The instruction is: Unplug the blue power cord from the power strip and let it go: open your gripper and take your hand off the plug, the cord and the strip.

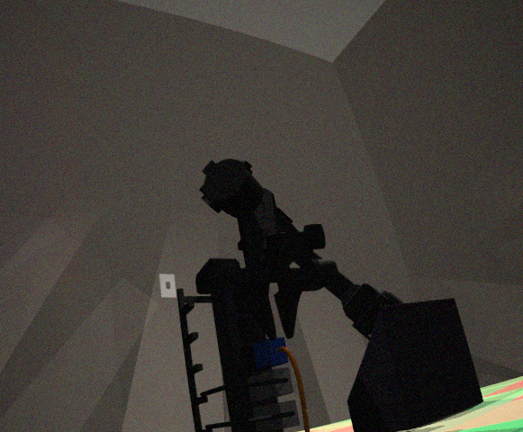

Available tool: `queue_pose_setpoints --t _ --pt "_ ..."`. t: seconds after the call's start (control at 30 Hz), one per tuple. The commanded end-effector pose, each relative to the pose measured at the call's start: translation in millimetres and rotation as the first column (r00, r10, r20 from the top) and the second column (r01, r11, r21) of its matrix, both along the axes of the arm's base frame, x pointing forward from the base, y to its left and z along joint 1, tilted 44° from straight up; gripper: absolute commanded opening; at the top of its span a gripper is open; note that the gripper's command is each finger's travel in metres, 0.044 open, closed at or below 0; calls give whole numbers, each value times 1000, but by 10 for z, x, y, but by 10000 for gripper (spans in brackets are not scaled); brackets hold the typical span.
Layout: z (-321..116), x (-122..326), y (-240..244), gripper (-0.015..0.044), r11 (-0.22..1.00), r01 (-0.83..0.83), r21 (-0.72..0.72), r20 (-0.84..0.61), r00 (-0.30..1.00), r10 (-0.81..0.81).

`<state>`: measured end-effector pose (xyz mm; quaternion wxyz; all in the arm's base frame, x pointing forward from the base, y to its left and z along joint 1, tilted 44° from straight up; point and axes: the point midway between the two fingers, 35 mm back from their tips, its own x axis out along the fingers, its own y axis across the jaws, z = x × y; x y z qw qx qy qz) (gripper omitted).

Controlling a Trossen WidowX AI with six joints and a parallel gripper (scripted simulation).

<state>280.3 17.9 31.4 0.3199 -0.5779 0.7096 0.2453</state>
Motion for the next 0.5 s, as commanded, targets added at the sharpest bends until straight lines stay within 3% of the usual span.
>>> queue_pose_setpoints --t 0.0,0.03,0.23,0.47 --pt "-78 21 133 0 1000 -16 0 -8 1000 16" --pt "-87 22 147 0 1000 -16 0 -8 1000 16" --pt "-39 2 89 157 1000 -20 0 -6 1000 20" --pt "-39 2 89 160 1000 -20 0 -6 1000 20"
